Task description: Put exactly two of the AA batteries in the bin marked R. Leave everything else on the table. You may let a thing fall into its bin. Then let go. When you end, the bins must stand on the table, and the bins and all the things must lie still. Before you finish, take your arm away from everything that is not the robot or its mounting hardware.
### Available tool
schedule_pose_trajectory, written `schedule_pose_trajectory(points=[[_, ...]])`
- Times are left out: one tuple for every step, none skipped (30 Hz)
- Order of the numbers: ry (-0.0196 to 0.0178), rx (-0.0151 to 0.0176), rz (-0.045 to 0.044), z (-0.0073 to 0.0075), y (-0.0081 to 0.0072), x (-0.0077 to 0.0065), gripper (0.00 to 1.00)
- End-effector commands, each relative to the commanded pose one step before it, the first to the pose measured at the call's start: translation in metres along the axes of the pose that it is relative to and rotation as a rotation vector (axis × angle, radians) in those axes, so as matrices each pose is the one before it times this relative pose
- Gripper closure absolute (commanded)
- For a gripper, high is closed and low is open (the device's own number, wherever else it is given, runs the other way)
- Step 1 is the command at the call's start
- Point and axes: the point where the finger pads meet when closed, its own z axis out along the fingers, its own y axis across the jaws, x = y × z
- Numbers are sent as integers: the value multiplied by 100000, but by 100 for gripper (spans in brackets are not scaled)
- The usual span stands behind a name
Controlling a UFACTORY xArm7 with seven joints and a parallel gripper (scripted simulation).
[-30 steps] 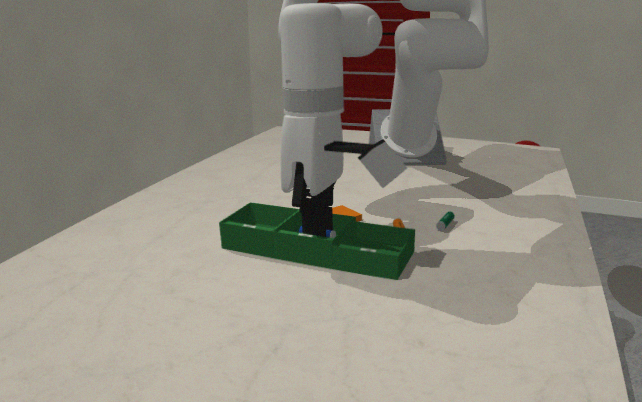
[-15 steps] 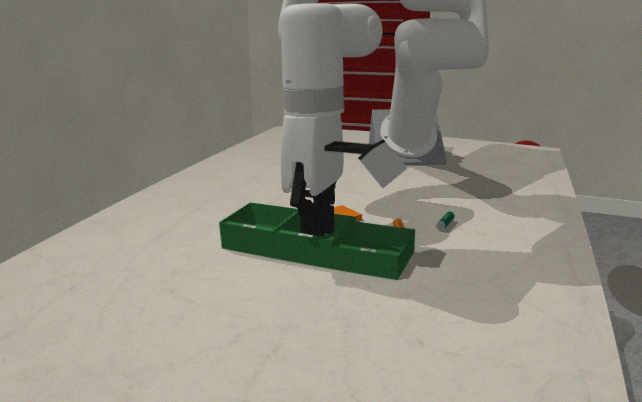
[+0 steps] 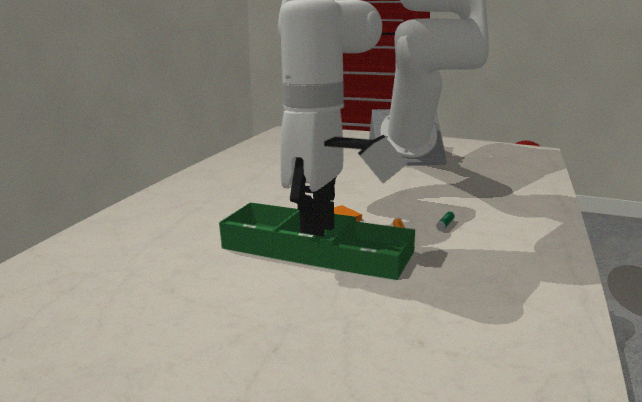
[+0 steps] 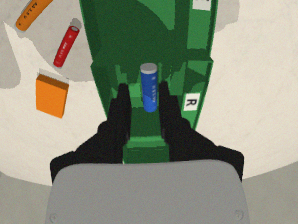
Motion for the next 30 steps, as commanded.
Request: schedule_pose_trajectory(points=[[-44,-309,24,-576,121,-27,72],[0,0,0,0,0,0,72],[0,-1,0,-135,0,0,72],[0,-1,0,-134,1,0,72],[0,-1,0,-134,1,0,72],[0,-1,0,-134,1,0,72],[0,-1,0,-134,0,0,72],[0,-1,0,-134,0,0,72],[0,-1,0,-134,0,0,72],[0,-1,0,-134,0,0,72],[0,-1,0,-134,0,0,72],[0,-1,0,-134,0,0,72],[0,-1,0,-134,0,0,72],[0,-1,0,-134,0,0,72],[0,-1,0,-134,0,0,72],[0,-1,0,-134,0,0,72],[-1,-3,0,-500,2,0,72],[0,0,0,0,0,0,72],[0,0,0,0,0,0,72],[-1,-2,0,-502,1,0,72],[-1,-2,0,-501,1,0,72],[0,0,0,-7,0,0,72],[0,0,0,-1,0,0,72],[0,0,0,-1,0,0,72],[0,0,0,-1,0,0,72],[0,0,0,-1,0,0,72],[0,0,0,0,-17,10,72],[0,0,0,0,0,0,72],[0,-1,0,6,3,-2,72],[3,3,-5001,-65,-561,617,72]])
